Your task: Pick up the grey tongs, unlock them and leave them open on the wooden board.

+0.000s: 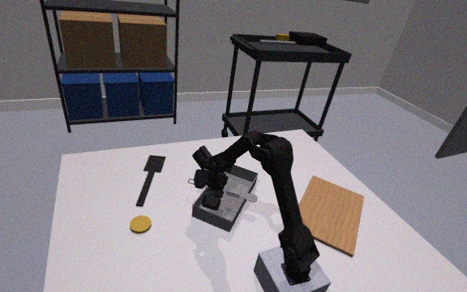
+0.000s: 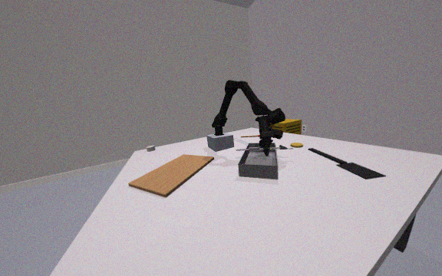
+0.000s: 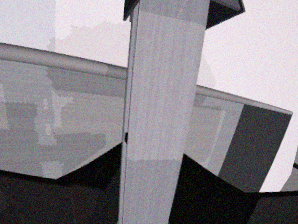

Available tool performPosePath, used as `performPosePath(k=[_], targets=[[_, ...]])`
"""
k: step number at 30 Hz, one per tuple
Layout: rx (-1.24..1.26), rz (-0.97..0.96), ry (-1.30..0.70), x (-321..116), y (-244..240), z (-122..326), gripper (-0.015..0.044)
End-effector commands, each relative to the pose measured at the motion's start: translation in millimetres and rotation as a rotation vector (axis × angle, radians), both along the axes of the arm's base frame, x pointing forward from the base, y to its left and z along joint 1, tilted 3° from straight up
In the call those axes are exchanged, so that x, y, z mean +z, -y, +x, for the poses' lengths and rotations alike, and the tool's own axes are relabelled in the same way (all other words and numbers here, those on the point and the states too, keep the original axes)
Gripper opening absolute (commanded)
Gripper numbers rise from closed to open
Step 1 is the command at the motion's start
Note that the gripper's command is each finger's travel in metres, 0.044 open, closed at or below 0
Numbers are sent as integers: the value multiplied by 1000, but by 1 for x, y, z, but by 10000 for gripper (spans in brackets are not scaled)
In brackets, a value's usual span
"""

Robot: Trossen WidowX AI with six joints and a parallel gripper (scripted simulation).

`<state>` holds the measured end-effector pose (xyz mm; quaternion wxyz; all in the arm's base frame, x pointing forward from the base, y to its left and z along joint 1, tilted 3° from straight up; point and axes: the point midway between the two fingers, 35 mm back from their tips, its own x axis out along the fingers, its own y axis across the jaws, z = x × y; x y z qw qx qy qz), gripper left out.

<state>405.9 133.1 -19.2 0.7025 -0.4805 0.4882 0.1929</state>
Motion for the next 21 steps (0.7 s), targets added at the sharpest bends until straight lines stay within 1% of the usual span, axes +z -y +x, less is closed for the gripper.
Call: performPosePath(k=[1, 4, 10, 21], targets=[[-1, 0, 1, 1, 0, 0, -76], [0, -1, 0, 9, 0, 1, -150], [6, -2, -4, 74, 4, 0, -150], [6, -3, -5, 77, 4, 0, -150]])
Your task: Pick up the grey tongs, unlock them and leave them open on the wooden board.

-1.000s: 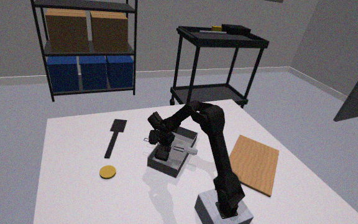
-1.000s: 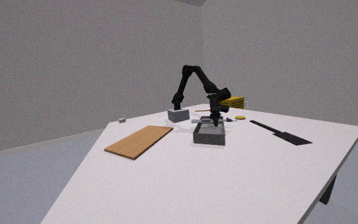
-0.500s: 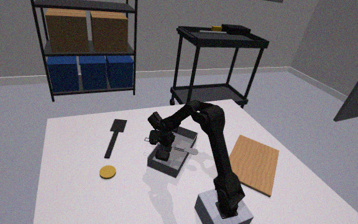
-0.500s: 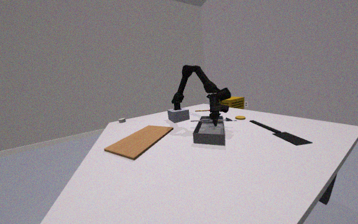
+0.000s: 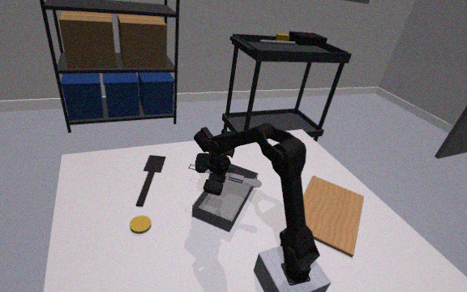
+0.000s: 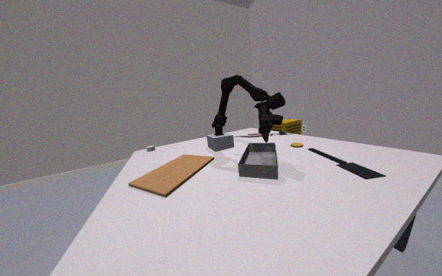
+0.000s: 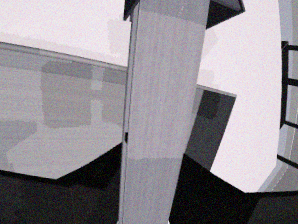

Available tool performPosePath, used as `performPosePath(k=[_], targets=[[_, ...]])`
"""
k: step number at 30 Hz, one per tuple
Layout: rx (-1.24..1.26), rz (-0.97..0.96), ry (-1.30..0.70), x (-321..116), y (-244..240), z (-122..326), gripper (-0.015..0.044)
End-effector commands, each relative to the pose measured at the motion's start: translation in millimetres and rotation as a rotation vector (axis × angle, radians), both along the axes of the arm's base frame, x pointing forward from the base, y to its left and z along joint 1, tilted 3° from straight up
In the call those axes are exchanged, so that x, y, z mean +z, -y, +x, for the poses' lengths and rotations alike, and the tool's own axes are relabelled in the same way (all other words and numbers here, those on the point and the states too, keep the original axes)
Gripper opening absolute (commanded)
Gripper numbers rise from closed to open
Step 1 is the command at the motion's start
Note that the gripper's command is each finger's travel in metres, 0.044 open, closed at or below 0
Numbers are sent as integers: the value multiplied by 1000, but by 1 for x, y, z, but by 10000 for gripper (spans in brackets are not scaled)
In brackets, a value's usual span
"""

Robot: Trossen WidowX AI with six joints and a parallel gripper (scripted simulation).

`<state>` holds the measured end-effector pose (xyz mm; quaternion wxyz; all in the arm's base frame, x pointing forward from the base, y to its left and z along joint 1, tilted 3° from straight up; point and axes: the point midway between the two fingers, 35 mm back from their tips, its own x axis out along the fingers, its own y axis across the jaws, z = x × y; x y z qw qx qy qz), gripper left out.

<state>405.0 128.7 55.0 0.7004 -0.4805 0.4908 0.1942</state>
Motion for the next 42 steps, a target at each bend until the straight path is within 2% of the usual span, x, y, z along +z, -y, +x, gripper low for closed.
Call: performPosePath(k=[1, 31, 42], targets=[[6, -1, 2, 3, 0, 0, -150], [36, 249, -436, 0, -5, -5, -150], [25, 254, -441, 0, -4, -5, -150]])
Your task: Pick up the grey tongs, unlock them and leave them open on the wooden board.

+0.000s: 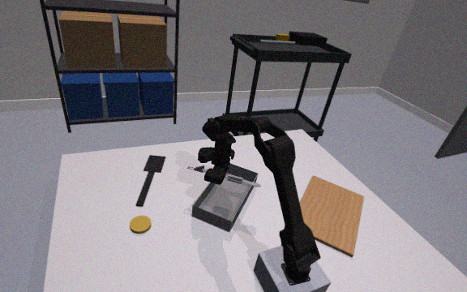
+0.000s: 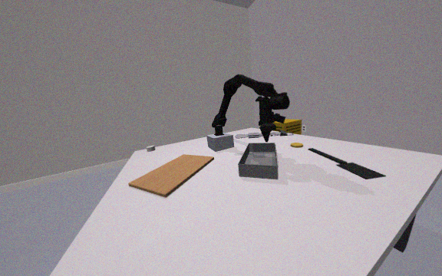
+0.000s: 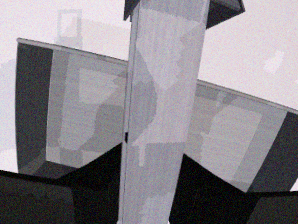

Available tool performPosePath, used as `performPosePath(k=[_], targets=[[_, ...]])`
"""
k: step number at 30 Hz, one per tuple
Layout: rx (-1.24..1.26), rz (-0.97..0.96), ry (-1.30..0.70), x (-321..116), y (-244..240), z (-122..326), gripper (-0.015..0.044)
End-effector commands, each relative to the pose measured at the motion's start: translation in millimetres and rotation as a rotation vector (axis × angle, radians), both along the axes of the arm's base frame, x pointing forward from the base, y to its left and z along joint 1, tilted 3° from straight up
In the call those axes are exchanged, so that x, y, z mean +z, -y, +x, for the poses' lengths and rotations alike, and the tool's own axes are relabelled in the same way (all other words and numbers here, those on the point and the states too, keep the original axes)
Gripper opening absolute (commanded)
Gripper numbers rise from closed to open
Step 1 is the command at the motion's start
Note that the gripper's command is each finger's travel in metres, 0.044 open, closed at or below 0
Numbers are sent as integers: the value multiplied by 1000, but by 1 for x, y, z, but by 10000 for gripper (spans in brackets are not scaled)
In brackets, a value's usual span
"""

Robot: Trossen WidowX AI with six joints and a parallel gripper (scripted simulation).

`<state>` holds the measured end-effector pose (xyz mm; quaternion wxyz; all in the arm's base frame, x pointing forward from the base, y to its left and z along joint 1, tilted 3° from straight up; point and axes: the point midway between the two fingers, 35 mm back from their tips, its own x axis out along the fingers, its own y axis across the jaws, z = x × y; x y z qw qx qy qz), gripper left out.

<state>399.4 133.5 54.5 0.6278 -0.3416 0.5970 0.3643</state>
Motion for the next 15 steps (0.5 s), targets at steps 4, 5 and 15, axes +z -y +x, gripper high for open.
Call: performPosePath(k=[4, 5, 15], targets=[[-43, -1, -2, 0, 11, 3, -150], [-58, -1, -3, 0, 15, 5, -150], [-285, -6, -9, -2, 81, 20, -150]])
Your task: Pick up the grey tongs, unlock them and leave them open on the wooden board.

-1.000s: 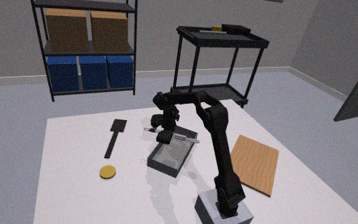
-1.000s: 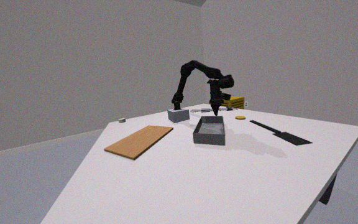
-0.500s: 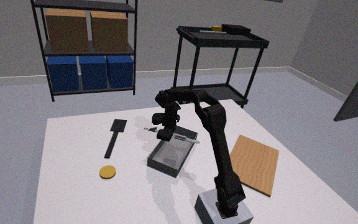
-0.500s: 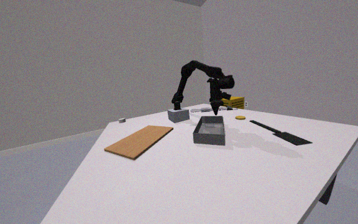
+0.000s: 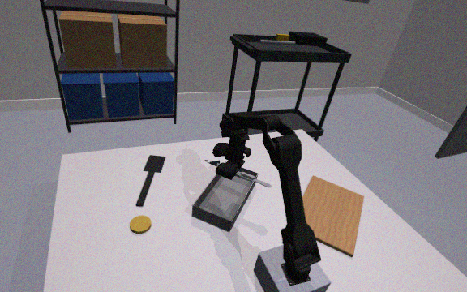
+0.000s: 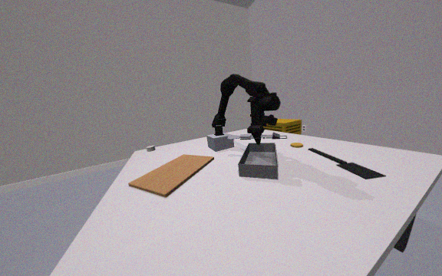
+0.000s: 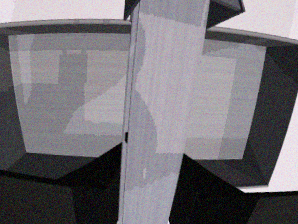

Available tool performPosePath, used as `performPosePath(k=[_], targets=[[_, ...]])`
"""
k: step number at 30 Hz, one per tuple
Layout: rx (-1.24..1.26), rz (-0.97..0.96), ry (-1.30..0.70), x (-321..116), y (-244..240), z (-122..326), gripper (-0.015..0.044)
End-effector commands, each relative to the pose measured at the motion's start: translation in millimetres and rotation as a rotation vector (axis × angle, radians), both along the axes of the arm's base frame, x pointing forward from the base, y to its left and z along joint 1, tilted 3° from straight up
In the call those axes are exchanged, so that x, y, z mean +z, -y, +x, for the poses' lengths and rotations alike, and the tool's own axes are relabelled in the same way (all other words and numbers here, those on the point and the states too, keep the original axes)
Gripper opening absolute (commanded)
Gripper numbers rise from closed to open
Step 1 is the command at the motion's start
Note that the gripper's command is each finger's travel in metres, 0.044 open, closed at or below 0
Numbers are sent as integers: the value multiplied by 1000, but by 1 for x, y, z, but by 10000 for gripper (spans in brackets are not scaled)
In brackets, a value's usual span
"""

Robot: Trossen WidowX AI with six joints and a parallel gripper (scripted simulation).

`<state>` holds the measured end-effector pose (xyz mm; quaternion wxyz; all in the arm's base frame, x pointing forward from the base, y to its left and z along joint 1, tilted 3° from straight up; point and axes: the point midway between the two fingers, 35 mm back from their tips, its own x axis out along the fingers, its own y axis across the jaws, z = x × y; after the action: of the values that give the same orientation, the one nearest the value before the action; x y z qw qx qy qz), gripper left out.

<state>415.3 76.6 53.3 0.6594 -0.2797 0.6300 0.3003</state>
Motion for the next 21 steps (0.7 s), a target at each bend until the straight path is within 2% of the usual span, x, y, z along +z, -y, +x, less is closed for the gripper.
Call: performPosePath(k=[1, 21], targets=[[-111, -4, -6, 0, 31, 5, -150], [-638, 4, -30, -2, 175, 1, -150]])
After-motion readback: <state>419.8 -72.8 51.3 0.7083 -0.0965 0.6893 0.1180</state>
